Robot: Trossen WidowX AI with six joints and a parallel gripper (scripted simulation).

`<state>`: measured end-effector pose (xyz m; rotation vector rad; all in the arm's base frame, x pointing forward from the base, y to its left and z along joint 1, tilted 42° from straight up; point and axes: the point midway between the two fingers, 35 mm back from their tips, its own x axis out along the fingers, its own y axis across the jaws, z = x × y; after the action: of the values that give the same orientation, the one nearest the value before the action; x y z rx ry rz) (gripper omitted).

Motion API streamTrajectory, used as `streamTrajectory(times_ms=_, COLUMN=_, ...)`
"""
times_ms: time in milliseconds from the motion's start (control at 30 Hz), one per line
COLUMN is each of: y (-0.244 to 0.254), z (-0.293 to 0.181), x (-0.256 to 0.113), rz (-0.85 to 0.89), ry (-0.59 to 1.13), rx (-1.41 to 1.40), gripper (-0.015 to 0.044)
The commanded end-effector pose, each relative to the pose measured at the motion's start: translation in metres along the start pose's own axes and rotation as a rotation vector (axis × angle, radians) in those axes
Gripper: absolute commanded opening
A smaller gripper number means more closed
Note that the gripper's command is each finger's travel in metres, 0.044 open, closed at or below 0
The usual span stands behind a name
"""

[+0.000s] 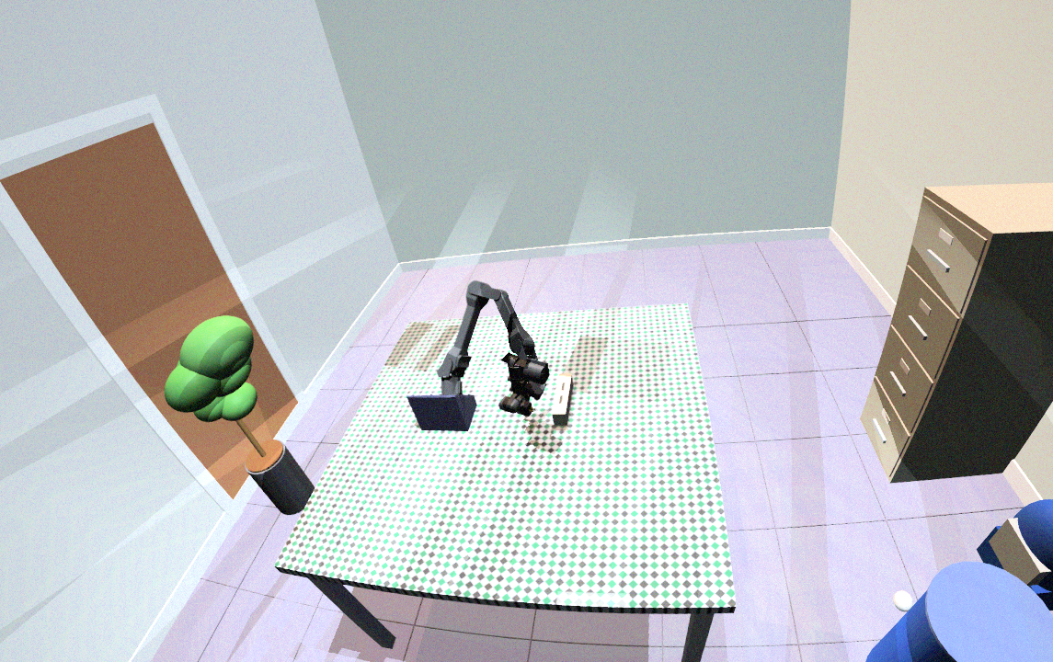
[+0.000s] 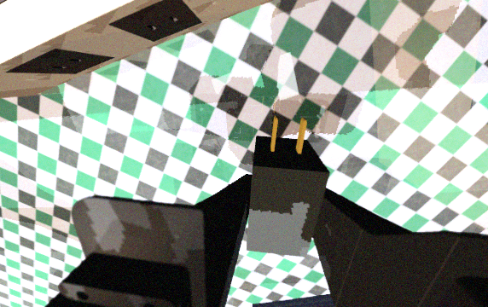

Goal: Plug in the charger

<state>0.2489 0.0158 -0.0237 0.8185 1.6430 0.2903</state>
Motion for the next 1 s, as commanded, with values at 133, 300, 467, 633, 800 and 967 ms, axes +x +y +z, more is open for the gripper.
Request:
streamTrajectory(times_ms=133, y=0.018, z=-0.003, x=0.003, rz=0.003, ry=-0.005, rx=-0.056, gripper=0.0)
streamTrajectory(times_ms=300, y=0.028, z=-0.005, x=0.006, rz=0.003, ry=-0.005, rx=-0.095, gripper=0.0)
streamTrajectory(times_ms=467, y=0.039, z=-0.008, x=0.009, rz=0.004, ry=-0.005, rx=-0.133, gripper=0.0)
streamTrajectory(times_ms=633, y=0.049, z=-0.012, x=0.011, rz=0.006, ry=-0.004, rx=-0.172, gripper=0.0)
streamTrajectory(times_ms=800, y=0.06, z=-0.016, x=0.014, rz=0.01, ry=-0.002, rx=-0.211, gripper=0.0)
streamTrajectory(times_ms=967, y=0.07, z=-0.02, x=0.017, rz=0.014, ry=0.0, rx=-0.25, gripper=0.0)
